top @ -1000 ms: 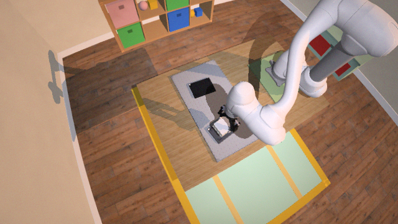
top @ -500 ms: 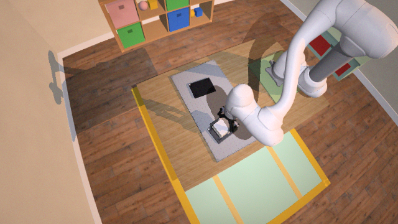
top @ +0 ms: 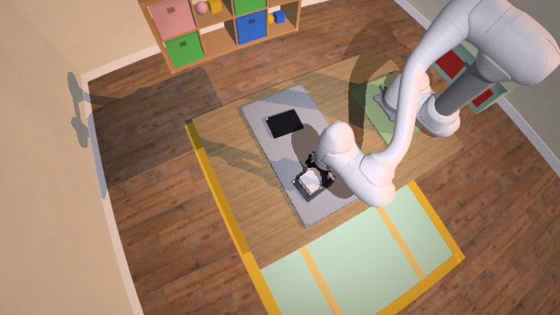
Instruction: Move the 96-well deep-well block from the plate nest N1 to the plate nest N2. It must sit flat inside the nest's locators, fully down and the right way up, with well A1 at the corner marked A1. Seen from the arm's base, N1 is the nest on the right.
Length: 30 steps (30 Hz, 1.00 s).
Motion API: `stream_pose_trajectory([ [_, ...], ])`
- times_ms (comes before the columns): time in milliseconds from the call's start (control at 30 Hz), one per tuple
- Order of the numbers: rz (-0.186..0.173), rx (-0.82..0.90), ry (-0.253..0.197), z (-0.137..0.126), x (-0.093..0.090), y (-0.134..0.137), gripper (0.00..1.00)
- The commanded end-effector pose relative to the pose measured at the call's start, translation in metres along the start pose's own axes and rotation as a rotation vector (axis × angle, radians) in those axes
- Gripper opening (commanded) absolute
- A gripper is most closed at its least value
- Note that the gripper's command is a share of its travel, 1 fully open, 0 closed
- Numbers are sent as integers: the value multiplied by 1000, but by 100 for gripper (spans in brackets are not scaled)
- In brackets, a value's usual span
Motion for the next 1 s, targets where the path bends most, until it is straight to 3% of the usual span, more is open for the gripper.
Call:
stream_pose_trajectory([
  [0, 0, 0, 0, 0, -3, 0, 0],
  [367, 0, 0, 0, 0, -18, 0, 0],
  [967, 0, 0, 0, 0, -18, 0, 0],
])
Point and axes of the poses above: the point where the finger pads meet when closed, its own x axis back along the fingers, its own y axis across the jaws, z = x × y, the point moved 7 cm from there along x, back along the fingers, and after that the axes turned 11 degrees about x, right-handed, at the moved point
